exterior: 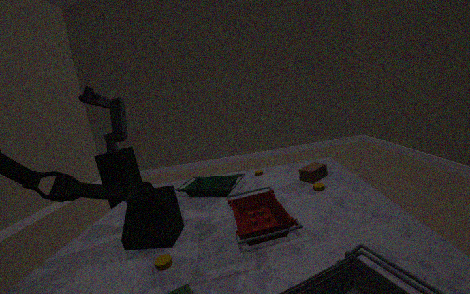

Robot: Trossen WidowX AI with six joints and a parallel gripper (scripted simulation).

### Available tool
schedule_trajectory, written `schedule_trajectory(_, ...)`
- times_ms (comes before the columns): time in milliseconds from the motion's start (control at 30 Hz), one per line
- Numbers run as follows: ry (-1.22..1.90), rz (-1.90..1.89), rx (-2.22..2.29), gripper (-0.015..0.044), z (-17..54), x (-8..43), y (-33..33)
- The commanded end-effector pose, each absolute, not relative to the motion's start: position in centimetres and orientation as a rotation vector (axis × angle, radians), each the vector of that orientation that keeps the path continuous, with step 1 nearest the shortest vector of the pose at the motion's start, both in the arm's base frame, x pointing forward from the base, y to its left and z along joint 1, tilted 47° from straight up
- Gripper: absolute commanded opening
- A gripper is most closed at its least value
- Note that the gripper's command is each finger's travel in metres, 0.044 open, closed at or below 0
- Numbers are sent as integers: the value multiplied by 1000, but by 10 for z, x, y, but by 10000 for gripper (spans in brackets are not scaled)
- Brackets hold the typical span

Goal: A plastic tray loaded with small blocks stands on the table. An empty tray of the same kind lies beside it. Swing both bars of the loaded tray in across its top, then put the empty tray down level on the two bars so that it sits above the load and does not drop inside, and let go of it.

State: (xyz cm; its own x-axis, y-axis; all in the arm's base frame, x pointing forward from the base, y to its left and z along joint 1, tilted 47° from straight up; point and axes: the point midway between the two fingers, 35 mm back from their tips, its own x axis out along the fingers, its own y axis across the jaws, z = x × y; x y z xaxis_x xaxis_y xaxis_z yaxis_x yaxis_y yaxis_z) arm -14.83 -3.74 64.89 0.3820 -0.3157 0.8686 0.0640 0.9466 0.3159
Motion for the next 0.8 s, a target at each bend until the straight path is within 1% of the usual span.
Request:
schedule_trajectory(0,-1157,-245,246,374,649,-148,-37)
schedule_trajectory(233,-1153,-245,249,190,649,-147,-38)
schedule_trajectory(300,-1129,-236,268,138,651,-135,-39)
schedule_trajectory(367,-1079,-220,307,85,653,-111,-42)
schedule_trajectory(467,-969,-192,394,82,655,-59,-46)
schedule_trajectory(667,-781,-167,541,82,647,29,-51)
schedule_trajectory(767,-719,-167,595,82,641,58,-52)
